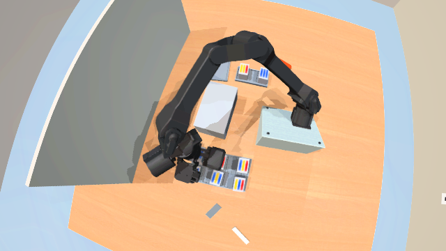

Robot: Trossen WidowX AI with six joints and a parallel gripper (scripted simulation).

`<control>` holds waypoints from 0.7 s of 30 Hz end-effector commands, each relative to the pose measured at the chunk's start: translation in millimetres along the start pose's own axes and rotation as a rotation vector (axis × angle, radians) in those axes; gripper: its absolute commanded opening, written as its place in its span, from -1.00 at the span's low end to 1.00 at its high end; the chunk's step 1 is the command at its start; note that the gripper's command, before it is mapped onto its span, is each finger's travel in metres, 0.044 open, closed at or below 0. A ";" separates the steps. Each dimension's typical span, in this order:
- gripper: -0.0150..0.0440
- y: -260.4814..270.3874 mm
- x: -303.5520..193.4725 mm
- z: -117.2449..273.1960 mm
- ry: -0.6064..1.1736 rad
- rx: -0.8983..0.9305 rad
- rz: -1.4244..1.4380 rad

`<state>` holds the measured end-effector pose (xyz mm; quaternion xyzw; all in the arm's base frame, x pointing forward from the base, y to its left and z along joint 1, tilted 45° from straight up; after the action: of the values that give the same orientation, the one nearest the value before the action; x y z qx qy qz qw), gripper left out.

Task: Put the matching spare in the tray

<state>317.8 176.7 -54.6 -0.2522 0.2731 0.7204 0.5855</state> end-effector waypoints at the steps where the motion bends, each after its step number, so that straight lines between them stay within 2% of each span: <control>1: 0.53 2.1 0.3 -11.7 0.011 0.009 0.010; 21: 0.53 4.8 -0.3 -36.9 0.013 0.010 0.010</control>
<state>316.6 153.7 -77.0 -0.2527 0.2757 0.7193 0.5855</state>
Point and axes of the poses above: the point midway between the two fingers, 35 mm back from their tips, its own z axis back along the fingers, its own y axis across the jaws, x = y × z, the point moved 7 cm from there along z, back along the fingers, and after that the axes turned 15 degrees about z, right-handed, at the moved point
